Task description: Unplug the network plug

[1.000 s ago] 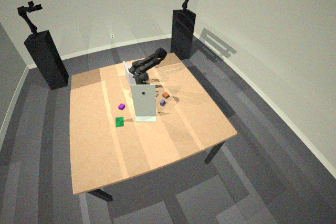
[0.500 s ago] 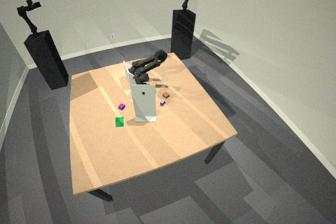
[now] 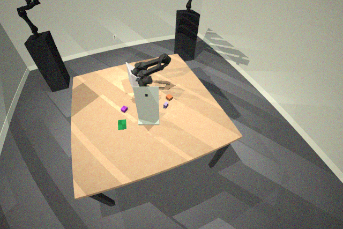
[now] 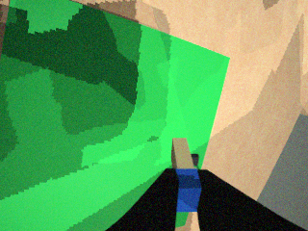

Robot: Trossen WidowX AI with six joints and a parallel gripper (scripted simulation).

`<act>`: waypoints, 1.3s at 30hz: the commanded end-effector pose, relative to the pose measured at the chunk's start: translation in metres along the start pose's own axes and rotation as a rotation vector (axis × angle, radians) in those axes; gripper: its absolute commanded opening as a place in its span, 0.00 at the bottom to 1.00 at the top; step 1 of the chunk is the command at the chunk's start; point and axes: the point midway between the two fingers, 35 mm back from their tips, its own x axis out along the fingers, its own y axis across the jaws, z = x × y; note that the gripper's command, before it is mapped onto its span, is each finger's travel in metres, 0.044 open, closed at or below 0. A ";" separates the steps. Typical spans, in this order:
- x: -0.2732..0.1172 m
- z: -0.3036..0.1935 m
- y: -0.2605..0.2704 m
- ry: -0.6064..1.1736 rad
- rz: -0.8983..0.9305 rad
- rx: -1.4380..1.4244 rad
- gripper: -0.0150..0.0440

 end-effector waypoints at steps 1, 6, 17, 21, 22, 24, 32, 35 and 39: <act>0.002 0.000 0.001 0.001 -0.002 0.002 0.25; 0.005 0.000 0.003 0.000 -0.002 0.002 0.25; 0.009 0.001 0.008 -0.002 -0.002 0.001 0.25; 0.011 0.002 0.009 -0.003 -0.002 0.001 0.25; 0.011 0.002 0.010 -0.003 -0.002 0.001 0.25; 0.012 0.002 0.010 -0.004 -0.002 0.001 0.25; 0.014 0.002 0.013 -0.002 0.004 0.001 0.25; 0.015 0.002 0.014 -0.001 0.007 0.001 0.25; 0.013 0.002 0.013 -0.004 0.007 -0.002 0.25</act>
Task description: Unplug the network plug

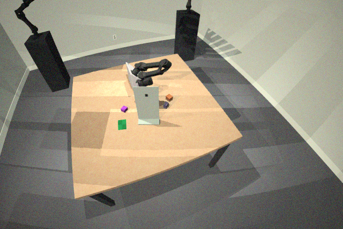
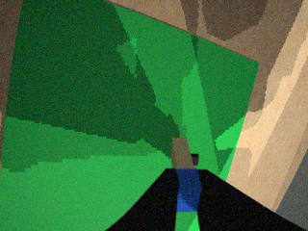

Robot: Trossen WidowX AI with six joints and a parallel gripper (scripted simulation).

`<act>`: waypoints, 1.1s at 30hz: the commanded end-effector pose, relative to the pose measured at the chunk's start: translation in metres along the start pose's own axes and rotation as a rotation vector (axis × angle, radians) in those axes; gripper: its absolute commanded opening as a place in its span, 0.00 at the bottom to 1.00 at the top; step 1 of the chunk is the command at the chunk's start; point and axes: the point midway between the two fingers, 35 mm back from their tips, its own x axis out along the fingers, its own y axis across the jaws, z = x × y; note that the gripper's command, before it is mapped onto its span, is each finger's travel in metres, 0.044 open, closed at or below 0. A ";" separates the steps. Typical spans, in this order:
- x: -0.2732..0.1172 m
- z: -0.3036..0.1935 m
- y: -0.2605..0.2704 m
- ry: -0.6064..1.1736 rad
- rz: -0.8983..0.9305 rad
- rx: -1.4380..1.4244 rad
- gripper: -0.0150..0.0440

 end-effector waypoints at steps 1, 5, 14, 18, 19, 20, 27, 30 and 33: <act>0.000 0.000 0.000 0.000 0.000 0.000 0.25; 0.000 0.000 0.000 0.000 0.000 0.000 0.39; -0.001 0.000 0.000 0.000 -0.001 0.001 0.52; -0.006 0.000 0.000 0.001 -0.003 0.003 0.52; -0.007 0.000 0.000 0.001 -0.004 0.004 0.52; -0.008 -0.001 0.000 0.001 -0.005 0.005 0.52; -0.017 -0.001 0.000 0.003 -0.010 0.009 0.52; -0.020 -0.001 0.000 0.003 -0.012 0.012 0.52; -0.024 -0.001 0.000 0.003 -0.015 0.014 0.52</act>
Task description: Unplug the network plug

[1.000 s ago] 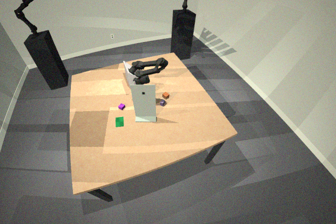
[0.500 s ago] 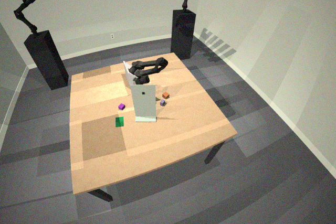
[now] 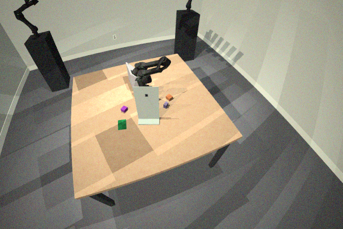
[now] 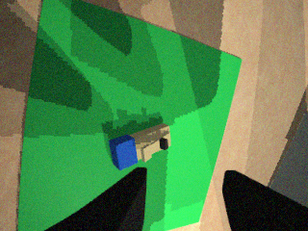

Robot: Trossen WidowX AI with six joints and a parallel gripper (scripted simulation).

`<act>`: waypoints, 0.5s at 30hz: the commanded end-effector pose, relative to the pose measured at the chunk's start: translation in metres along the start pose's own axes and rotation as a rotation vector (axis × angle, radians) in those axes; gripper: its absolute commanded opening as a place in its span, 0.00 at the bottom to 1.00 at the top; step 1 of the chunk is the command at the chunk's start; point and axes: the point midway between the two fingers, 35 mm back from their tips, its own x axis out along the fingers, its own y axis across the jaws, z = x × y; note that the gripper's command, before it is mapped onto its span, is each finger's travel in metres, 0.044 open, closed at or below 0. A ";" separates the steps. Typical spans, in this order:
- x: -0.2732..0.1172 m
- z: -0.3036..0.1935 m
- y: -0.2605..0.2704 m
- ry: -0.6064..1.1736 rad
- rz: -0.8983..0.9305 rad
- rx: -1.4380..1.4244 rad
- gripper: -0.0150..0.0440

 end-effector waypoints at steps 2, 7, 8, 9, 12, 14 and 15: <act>-0.008 0.000 0.001 0.000 -0.001 0.004 0.52; -0.008 -0.001 0.000 0.002 0.000 0.003 0.52; -0.009 -0.001 0.000 0.003 0.001 0.002 0.52; -0.009 -0.001 0.000 0.003 0.001 0.002 0.52; -0.009 -0.002 -0.001 0.005 0.003 0.001 0.52; -0.010 -0.003 -0.002 0.006 0.003 0.001 0.52; -0.010 -0.003 -0.002 0.007 0.004 0.001 0.52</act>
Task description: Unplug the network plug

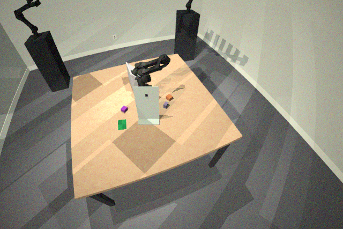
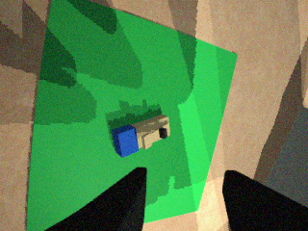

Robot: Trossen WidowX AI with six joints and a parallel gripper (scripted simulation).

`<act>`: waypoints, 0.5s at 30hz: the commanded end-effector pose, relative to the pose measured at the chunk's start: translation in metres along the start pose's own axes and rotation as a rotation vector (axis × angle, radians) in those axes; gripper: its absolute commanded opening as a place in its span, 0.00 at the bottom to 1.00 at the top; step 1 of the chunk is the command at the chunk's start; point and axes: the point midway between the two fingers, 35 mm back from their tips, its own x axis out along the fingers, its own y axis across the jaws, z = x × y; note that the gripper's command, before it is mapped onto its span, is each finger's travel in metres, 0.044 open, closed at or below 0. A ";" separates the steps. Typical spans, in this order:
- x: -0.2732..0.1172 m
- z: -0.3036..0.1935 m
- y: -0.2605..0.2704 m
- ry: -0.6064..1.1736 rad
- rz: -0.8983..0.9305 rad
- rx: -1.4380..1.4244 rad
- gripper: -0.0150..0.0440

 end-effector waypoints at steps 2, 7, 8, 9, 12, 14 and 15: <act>-0.001 -0.001 -0.002 0.000 0.001 -0.006 0.52; -0.003 -0.003 -0.004 0.003 0.003 -0.007 0.52; -0.003 -0.003 -0.004 0.003 0.003 -0.007 0.52; -0.003 -0.003 -0.005 0.004 0.004 -0.007 0.52; -0.004 -0.004 -0.006 0.005 0.005 -0.008 0.52; -0.005 -0.004 -0.006 0.006 0.005 -0.008 0.52; -0.005 -0.004 -0.007 0.006 0.006 -0.008 0.52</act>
